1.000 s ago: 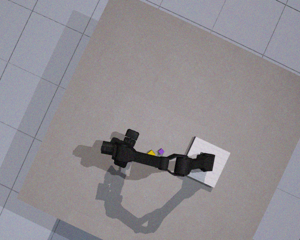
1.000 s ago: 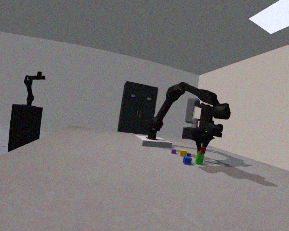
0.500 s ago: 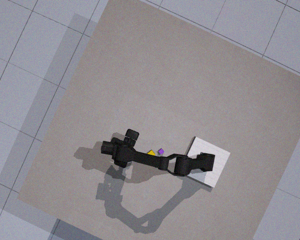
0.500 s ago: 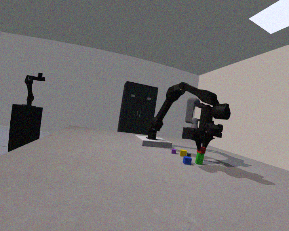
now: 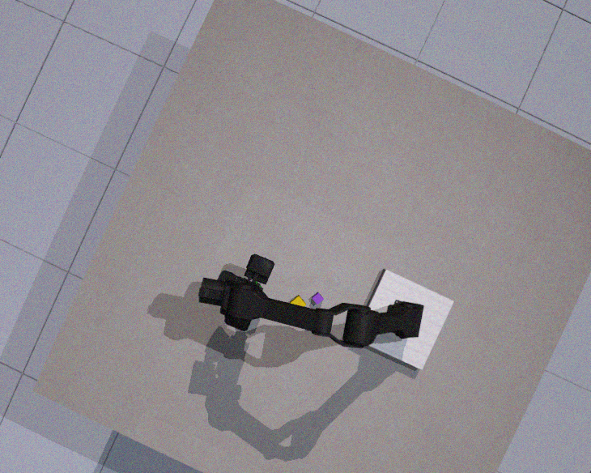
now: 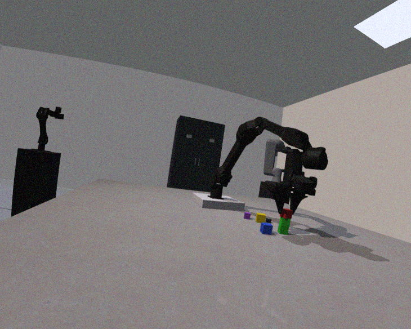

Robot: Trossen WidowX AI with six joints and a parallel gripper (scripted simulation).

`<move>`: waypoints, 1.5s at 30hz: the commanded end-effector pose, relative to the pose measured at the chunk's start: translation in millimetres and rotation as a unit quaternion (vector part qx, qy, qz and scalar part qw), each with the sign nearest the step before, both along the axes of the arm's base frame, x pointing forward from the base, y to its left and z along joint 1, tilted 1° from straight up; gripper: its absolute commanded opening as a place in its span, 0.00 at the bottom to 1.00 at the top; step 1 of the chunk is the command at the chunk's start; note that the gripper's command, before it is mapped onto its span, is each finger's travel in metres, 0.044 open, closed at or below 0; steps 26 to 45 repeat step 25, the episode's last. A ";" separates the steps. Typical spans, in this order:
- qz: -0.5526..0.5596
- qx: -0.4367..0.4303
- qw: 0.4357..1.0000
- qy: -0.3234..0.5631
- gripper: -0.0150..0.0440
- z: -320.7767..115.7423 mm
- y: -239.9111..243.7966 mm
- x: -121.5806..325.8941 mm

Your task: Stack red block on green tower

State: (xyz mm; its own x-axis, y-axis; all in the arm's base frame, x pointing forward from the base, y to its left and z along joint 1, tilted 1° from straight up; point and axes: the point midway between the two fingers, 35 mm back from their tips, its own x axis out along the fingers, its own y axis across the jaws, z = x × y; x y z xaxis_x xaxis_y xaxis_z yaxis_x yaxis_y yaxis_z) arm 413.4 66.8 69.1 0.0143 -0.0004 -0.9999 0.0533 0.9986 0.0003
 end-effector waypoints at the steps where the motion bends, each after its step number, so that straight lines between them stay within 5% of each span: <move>1: 0.000 0.000 1.000 0.000 0.83 -0.6 -0.1 0.1; 5: 0.000 0.000 1.000 0.000 1.00 -0.6 -0.1 0.1; 45: 0.000 0.000 1.000 0.000 1.00 -0.6 -0.1 0.1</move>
